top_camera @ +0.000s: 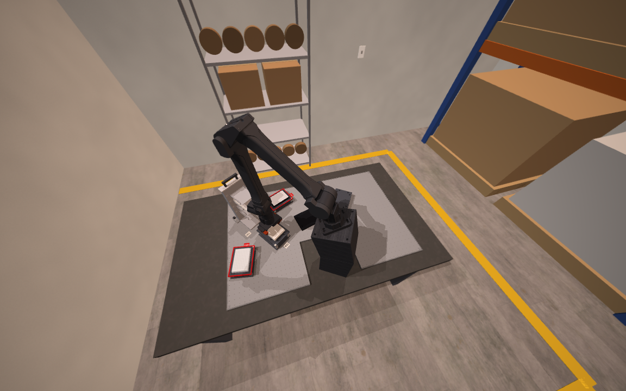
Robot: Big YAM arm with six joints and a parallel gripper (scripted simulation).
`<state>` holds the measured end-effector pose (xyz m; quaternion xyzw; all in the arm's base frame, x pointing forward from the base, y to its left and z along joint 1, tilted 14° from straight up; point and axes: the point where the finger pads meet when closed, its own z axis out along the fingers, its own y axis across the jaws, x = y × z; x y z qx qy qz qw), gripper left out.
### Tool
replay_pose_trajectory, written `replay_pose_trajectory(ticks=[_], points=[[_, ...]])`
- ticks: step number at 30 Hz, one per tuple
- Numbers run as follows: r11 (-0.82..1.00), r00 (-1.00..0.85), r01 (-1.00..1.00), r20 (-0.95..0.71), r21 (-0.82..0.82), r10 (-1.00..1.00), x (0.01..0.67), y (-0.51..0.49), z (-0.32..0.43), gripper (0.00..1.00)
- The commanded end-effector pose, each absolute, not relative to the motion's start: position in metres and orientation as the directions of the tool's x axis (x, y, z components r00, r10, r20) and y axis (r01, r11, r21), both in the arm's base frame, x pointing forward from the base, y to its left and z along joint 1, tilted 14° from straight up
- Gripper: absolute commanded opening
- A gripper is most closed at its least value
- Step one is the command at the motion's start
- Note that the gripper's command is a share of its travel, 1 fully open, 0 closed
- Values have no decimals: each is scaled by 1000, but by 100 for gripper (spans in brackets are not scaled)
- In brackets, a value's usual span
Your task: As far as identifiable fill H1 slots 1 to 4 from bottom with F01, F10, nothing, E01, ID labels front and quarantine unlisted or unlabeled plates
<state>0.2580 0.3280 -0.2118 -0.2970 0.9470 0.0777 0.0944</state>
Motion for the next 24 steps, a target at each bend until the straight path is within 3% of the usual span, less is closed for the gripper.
replay_pose_trajectory(ticks=[1, 24], points=[[812, -805, -576, -235, 94, -545, 258, 331, -203, 86], [812, -805, -576, -238, 94, -544, 257, 327, -182, 86]])
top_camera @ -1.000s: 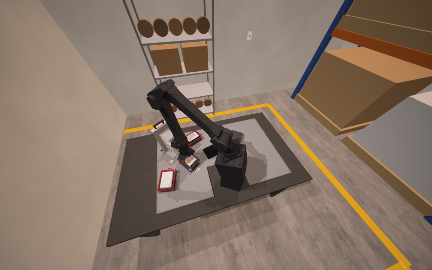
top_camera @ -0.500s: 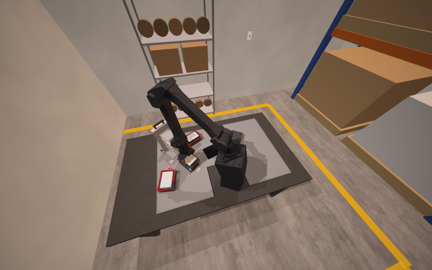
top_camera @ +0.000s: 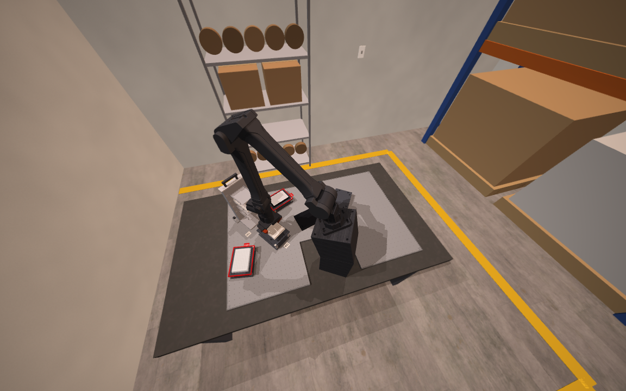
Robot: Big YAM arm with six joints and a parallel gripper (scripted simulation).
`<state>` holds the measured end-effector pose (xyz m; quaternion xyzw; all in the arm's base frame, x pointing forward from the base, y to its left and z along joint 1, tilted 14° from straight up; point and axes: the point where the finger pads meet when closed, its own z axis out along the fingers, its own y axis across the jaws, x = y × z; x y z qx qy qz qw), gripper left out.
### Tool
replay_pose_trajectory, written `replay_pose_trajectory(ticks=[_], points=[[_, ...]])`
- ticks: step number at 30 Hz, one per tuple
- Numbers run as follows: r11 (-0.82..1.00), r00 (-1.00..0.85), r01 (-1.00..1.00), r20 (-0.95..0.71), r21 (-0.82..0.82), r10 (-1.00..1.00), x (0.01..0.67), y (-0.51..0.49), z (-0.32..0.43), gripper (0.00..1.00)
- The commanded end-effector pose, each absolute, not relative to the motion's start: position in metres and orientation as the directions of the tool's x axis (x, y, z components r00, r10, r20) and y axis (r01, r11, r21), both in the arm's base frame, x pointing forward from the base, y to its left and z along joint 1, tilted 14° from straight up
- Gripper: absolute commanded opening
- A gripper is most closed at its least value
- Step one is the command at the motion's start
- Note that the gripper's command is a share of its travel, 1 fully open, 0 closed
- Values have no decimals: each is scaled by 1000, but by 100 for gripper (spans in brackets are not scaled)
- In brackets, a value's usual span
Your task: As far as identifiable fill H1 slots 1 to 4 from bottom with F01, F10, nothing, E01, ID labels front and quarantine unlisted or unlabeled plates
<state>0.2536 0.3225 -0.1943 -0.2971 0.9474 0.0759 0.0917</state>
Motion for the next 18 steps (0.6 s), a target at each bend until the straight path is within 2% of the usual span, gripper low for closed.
replay_pose_trajectory(ticks=[1, 18], points=[[812, -805, -576, -239, 94, -544, 257, 327, -181, 86], [812, -805, -576, -240, 94, -543, 256, 323, -167, 86]])
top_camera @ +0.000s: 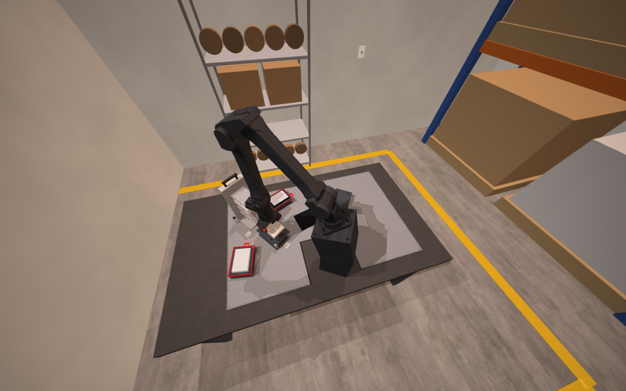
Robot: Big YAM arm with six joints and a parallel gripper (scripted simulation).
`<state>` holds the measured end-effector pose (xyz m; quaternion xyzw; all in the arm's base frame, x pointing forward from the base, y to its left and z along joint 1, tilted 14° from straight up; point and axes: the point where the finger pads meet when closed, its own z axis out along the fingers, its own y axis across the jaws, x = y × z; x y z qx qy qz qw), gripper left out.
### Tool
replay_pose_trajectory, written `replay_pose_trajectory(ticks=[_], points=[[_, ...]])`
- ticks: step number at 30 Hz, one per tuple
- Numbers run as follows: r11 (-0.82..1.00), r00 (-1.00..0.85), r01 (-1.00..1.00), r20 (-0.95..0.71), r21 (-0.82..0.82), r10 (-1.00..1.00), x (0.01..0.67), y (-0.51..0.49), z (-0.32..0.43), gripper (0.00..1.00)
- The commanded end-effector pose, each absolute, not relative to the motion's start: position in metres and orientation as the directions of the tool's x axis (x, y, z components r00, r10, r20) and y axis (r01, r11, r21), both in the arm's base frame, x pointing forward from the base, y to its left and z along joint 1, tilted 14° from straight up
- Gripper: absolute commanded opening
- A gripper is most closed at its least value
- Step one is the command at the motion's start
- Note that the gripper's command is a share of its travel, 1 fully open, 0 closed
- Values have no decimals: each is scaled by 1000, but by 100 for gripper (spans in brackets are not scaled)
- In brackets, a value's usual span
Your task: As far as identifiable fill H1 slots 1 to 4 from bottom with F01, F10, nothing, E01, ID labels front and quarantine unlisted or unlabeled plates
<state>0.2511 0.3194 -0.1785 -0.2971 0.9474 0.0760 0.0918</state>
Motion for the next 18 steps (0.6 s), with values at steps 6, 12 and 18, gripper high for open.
replay_pose_trajectory(ticks=[6, 12, 18], points=[[812, -805, -576, -236, 93, -544, 254, 321, -161, 86], [812, -805, -576, -237, 92, -544, 254, 319, -154, 86], [812, -805, -576, -237, 92, -544, 253, 314, -139, 86]])
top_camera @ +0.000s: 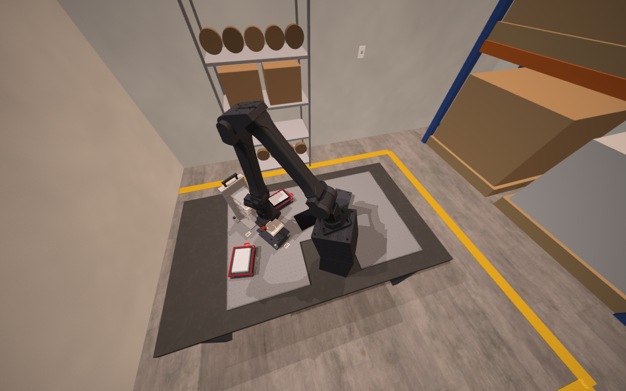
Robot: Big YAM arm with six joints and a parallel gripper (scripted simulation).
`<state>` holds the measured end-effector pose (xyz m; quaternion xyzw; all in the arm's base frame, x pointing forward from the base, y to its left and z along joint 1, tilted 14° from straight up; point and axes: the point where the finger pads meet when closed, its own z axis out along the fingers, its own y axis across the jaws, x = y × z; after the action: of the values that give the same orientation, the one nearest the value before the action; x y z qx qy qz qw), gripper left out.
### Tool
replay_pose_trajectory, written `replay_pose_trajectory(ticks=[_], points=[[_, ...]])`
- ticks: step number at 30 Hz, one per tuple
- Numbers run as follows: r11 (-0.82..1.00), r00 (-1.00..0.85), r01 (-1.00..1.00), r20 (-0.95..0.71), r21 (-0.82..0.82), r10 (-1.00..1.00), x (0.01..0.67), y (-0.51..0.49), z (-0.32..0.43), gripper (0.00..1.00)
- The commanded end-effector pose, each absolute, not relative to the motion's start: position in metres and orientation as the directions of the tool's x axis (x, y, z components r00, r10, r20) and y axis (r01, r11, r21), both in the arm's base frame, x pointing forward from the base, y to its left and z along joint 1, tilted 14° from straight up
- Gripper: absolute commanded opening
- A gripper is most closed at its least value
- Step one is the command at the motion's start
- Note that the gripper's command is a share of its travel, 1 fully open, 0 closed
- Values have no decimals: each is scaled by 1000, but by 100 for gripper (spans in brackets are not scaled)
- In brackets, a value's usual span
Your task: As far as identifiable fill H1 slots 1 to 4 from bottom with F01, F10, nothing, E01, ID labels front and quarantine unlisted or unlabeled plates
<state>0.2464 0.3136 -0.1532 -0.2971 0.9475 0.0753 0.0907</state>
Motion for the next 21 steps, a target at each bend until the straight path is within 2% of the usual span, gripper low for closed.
replay_pose_trajectory(ticks=[1, 21], points=[[812, -805, -576, -237, 92, -544, 253, 314, -136, 86], [812, -804, -577, -238, 92, -545, 247, 303, -90, 86]])
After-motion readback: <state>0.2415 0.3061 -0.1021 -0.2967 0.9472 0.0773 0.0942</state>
